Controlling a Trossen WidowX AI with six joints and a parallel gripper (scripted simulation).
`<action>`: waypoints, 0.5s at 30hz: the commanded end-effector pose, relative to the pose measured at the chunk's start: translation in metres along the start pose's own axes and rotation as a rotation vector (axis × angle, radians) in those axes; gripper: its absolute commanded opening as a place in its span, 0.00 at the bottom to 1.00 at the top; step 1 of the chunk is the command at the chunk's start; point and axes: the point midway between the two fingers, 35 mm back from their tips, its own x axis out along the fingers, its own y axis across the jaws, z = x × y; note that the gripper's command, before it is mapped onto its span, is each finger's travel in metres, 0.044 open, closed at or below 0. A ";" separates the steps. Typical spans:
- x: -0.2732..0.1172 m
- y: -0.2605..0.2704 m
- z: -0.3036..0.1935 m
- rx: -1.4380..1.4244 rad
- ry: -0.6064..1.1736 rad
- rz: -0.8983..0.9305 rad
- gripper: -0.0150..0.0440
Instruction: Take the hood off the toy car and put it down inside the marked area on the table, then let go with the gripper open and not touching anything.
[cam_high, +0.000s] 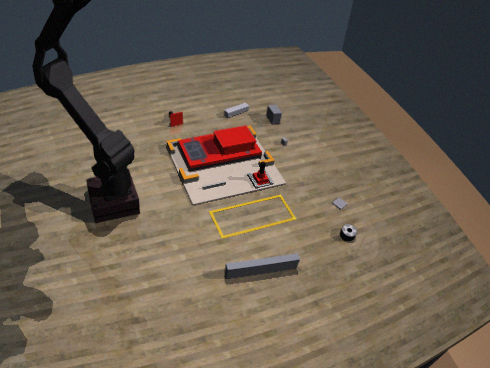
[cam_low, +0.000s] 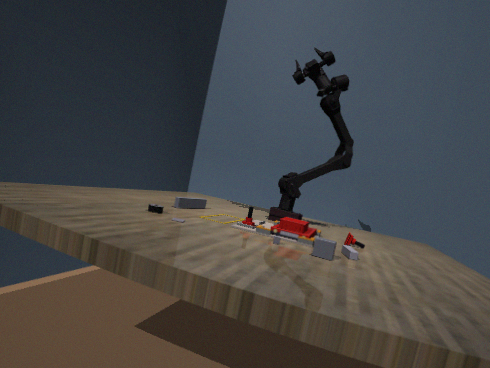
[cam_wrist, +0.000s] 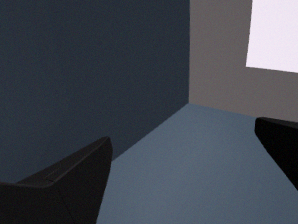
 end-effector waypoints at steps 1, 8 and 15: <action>0.011 0.022 0.031 0.080 -0.099 0.064 1.00; 0.018 0.062 0.093 0.241 -0.275 0.206 1.00; 0.010 0.093 0.153 0.342 -0.441 0.339 1.00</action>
